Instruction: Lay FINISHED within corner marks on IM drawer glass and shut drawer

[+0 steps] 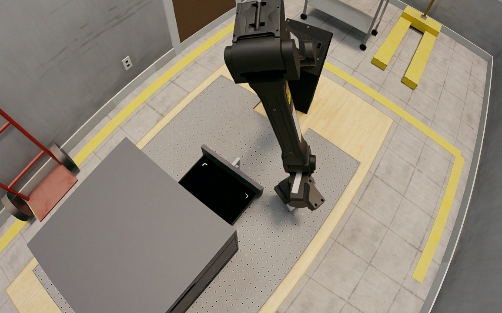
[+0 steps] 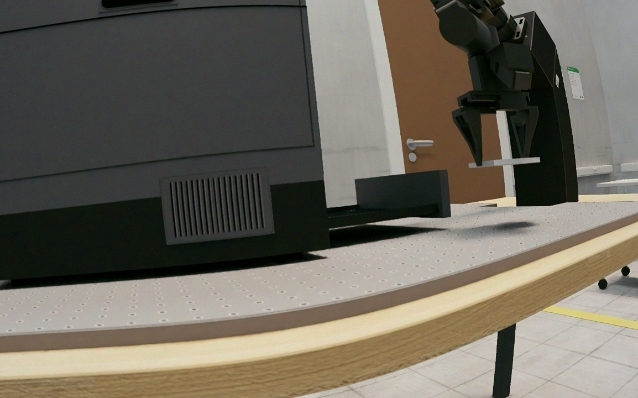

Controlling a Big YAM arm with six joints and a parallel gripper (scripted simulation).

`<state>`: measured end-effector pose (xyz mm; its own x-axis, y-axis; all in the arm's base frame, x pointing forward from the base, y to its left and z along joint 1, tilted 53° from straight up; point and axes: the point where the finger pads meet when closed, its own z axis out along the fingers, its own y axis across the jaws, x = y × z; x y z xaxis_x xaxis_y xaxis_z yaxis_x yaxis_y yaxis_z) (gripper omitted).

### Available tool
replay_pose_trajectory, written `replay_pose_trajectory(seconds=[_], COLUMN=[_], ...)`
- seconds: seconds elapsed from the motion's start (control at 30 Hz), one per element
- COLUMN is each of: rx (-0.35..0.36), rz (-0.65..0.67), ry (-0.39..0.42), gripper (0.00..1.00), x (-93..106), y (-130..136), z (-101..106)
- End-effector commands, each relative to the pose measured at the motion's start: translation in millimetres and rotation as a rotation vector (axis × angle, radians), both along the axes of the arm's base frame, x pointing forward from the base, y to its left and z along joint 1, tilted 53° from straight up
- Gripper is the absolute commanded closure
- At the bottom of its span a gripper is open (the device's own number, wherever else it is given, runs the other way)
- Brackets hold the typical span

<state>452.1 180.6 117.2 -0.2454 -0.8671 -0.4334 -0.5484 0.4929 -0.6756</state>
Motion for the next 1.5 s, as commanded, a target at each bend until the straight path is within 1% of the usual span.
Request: replay_pose_trajectory(seconds=[0.0,0.13,0.6,0.67,0.7,0.77,1.03,1.23,1.27,1.3,1.37,1.4,1.47], rx=[0.010,0.009,0.010,0.010,0.011,0.011,0.012,0.008,0.001,0.005,0.005,-0.024,-0.073], rz=[0.010,0.013,0.010,0.010,0.012,0.010,0.010,0.013,0.013,0.005,0.005,0.021,0.060], ry=[-0.005,-0.008,-0.005,-0.005,-0.010,-0.005,-0.007,-0.005,0.006,-0.008,-0.008,-0.018,-0.034], gripper=[0.22,0.22,0.22,0.22,0.22,0.22,0.22,0.22,0.22,0.22,0.22,0.22,0.22], x=[-10.1,-11.3,-27.1,-27.1,-26.5,-30.2,-38.1,-37.8,-37.6,-32.4,-32.4,-32.7,-30.2], y=[6,6,4,4,5,4,3,3,4,0,0,-12,-21], z=[8,11,21,21,24,23,30,30,24,29,29,32,34])
